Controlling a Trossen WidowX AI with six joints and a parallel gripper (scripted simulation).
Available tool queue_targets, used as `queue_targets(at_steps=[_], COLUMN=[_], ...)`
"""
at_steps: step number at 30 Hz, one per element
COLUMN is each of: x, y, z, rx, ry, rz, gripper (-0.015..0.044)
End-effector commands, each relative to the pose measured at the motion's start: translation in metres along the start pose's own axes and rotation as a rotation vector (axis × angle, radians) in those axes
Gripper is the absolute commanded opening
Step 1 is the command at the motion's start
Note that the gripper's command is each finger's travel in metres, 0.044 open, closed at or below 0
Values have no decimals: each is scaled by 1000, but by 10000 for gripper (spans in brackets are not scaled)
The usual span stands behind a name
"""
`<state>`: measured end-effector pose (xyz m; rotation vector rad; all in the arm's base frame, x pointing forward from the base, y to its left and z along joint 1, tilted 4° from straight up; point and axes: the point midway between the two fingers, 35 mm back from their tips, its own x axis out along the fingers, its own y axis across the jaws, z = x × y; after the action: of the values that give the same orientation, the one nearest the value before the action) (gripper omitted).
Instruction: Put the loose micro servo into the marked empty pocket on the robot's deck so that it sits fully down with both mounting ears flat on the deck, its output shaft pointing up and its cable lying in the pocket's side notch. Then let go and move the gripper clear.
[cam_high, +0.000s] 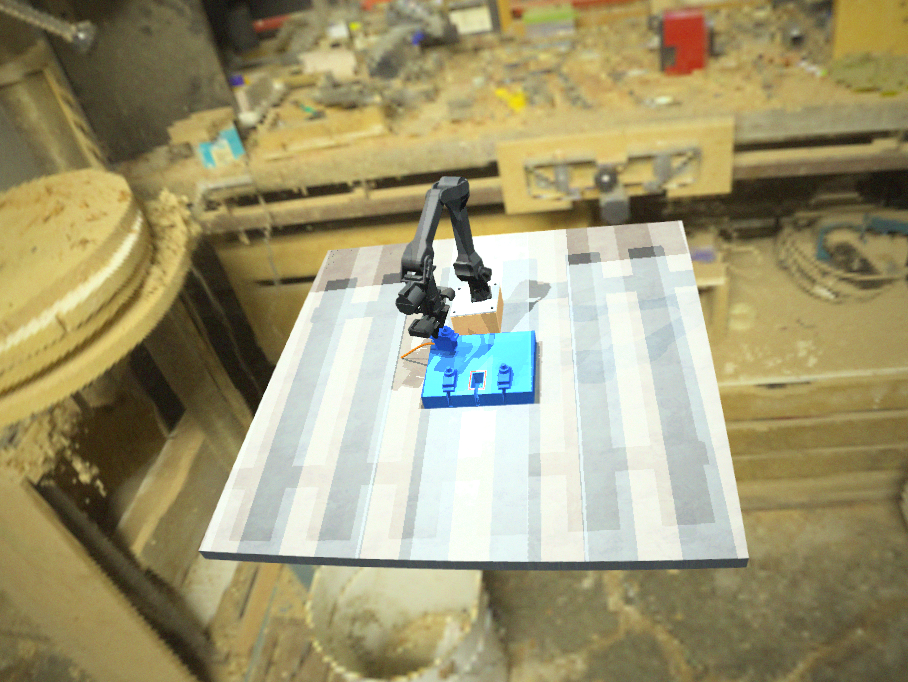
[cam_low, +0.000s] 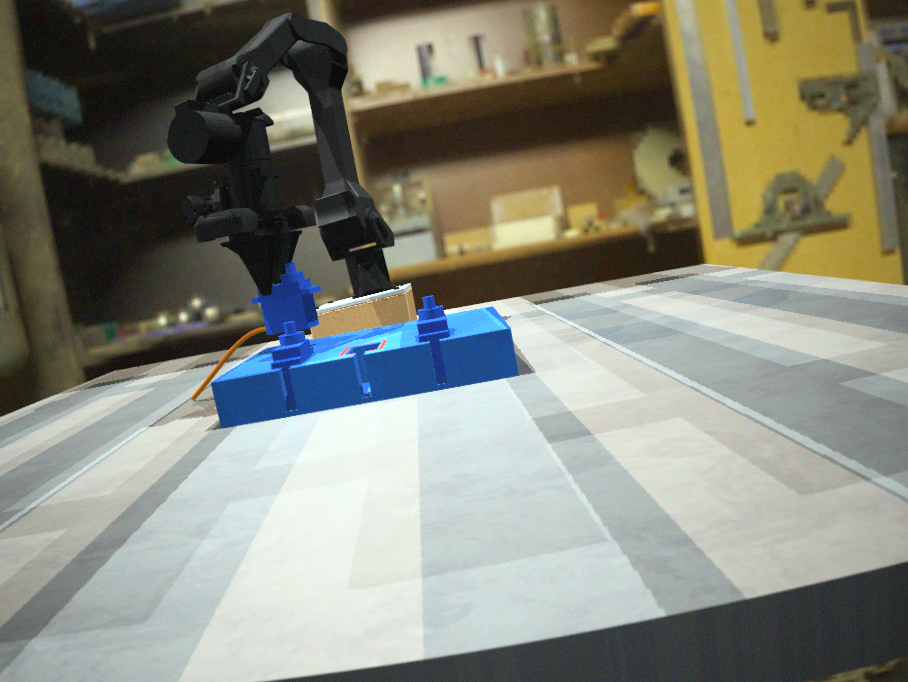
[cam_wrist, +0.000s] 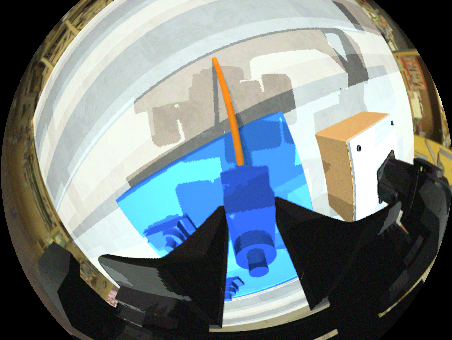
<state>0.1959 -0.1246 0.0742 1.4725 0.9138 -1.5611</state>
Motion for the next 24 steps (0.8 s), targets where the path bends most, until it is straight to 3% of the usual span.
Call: queue_targets(at_steps=[1, 24], x=[-7, -7], y=[-1, 17], z=[-1, -23], rx=[4, 4], ry=[4, 6], rz=[9, 10], gripper=[0, 0])
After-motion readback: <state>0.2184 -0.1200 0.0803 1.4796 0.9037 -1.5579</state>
